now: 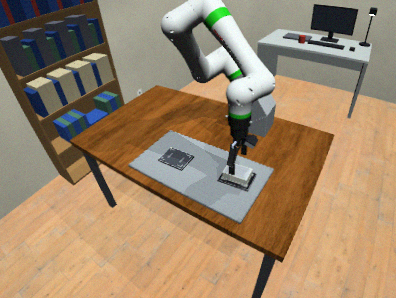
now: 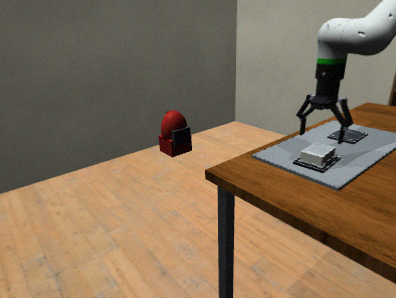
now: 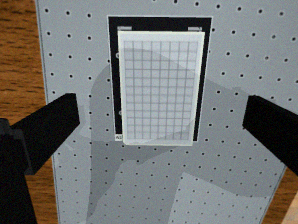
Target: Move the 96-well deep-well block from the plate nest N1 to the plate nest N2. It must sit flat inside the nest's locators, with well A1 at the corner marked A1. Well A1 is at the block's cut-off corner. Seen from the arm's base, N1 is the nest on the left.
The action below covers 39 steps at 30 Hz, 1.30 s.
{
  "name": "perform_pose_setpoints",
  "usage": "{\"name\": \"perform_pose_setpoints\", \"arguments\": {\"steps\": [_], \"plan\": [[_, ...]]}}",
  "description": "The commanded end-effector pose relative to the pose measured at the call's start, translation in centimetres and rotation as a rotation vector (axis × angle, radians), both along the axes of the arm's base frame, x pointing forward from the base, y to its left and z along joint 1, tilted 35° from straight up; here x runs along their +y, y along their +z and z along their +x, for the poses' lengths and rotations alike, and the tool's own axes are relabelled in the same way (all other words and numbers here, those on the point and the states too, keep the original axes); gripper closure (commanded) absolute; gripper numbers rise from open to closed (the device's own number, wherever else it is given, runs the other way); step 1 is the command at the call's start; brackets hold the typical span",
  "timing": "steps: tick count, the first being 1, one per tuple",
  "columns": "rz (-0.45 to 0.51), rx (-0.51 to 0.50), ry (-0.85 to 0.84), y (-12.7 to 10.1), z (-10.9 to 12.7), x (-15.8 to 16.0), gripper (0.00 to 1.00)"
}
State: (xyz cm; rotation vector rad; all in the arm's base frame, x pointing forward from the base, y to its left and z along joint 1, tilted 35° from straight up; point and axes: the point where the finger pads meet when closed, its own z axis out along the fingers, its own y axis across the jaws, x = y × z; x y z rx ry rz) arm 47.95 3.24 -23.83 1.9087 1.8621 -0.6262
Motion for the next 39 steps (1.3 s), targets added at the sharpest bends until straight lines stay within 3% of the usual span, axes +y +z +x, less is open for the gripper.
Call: {"name": "perform_pose_setpoints", "arguments": {"steps": [1,39], "plan": [[0.001,-0.002,0.001,0.1,0.1,0.1,0.0],[0.001,-0.001,0.001,-4.6,-0.1,-3.1,0.0]]}}
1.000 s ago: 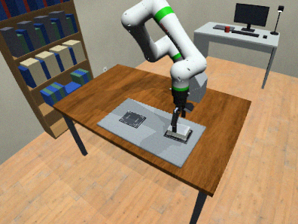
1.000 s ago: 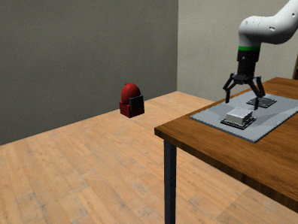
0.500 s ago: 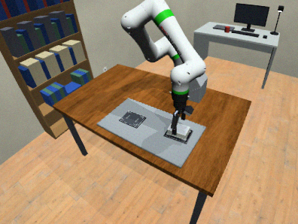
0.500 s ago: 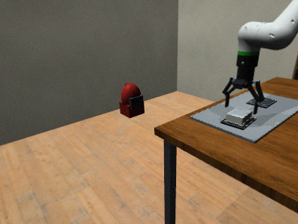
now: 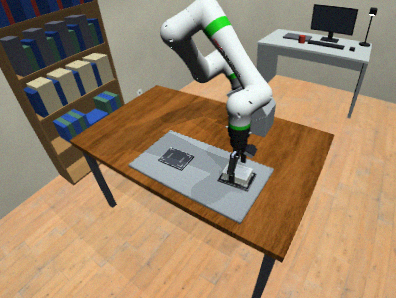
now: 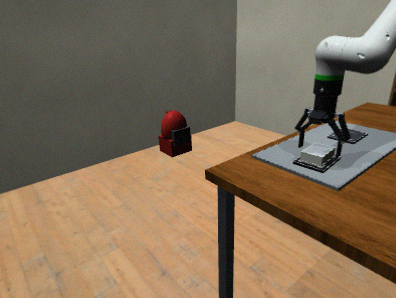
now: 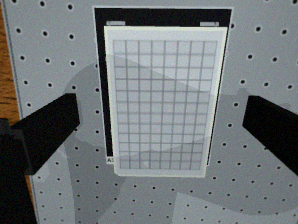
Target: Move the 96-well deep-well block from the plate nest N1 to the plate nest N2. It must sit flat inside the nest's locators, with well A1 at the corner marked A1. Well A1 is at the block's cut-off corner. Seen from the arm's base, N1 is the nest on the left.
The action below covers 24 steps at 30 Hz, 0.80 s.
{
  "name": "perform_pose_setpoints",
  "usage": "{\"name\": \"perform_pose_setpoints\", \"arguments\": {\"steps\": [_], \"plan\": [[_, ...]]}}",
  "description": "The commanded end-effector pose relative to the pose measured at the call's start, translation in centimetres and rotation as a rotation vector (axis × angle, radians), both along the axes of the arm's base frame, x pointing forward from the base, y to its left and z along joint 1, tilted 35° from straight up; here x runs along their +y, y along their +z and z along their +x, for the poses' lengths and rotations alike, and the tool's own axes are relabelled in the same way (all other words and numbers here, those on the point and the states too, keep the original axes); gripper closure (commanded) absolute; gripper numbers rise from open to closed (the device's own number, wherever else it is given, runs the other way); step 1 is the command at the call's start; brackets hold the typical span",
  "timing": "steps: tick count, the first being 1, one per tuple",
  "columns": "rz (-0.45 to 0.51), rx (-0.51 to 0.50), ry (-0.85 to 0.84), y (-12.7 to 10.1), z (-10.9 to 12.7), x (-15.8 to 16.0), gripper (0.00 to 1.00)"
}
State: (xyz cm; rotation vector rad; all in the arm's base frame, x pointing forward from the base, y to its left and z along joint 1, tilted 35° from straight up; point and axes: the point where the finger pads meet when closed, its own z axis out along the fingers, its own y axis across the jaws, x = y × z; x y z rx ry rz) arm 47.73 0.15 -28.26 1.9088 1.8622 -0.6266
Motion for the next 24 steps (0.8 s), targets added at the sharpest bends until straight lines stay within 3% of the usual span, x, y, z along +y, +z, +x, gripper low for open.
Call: {"name": "perform_pose_setpoints", "arguments": {"steps": [1,22,23,24], "plan": [[0.001,-0.002,0.001,-0.3,0.08,-0.14,0.0],[0.001,-0.002,0.001,-1.27,0.04,-0.82,0.0],[0.001,-0.002,0.001,-1.27,0.04,-0.82,0.37],[0.001,-0.002,0.001,-1.27,0.04,-0.82,0.37]]}}
